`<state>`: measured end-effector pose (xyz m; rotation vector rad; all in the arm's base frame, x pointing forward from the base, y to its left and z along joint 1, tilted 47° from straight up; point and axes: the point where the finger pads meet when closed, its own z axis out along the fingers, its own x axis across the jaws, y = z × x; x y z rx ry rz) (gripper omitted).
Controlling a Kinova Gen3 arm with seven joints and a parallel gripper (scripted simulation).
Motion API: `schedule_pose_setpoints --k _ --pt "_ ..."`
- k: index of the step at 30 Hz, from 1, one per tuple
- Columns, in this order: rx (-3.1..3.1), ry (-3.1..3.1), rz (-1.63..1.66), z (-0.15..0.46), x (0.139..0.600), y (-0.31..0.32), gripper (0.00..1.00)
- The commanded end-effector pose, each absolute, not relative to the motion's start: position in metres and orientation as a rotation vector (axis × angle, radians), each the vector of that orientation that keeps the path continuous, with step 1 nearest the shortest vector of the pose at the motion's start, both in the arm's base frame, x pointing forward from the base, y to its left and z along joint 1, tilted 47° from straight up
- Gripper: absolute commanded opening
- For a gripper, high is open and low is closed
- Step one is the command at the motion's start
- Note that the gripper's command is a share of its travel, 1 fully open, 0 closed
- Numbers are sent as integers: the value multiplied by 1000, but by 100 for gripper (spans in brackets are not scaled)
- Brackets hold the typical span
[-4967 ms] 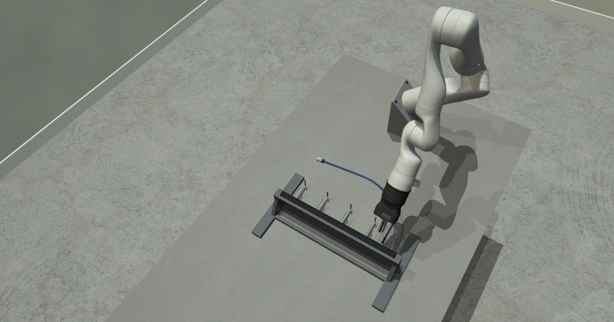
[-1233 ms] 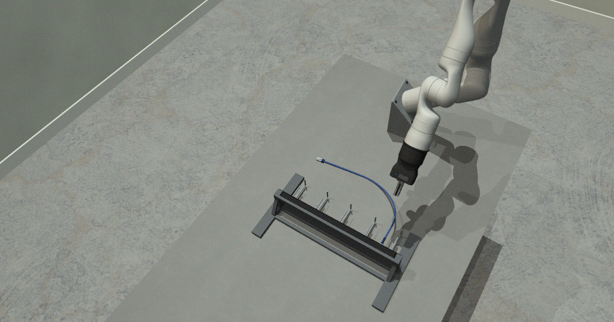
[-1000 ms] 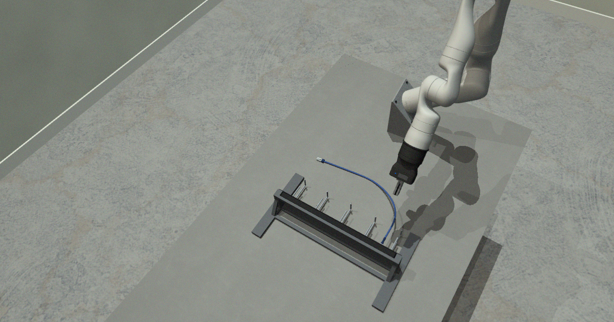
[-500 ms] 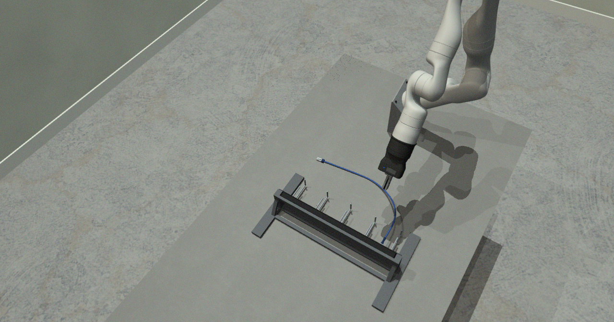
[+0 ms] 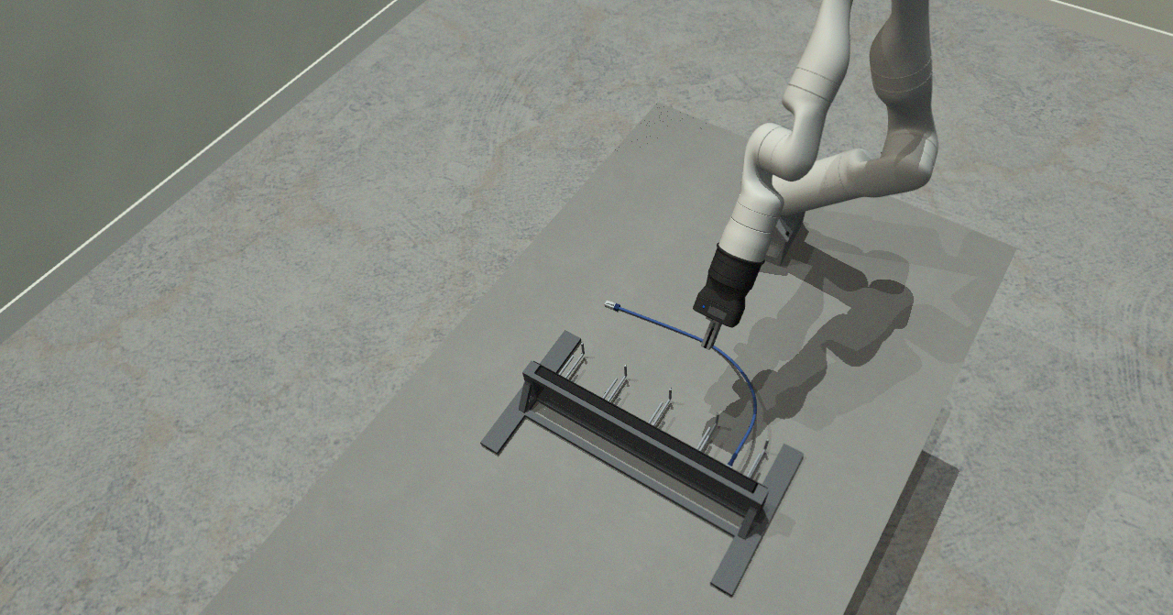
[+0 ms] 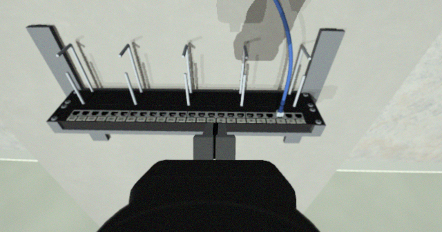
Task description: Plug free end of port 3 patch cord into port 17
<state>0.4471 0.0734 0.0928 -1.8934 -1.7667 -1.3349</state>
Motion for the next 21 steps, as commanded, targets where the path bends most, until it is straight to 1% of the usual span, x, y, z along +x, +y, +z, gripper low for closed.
schedule_pose_setpoints --k 1,15,21 --pt "-1888 -1780 -1339 89 448 69 0" --pt "-1899 -1775 -1346 77 460 79 0" --pt "-1899 -1777 -1346 53 480 109 0"
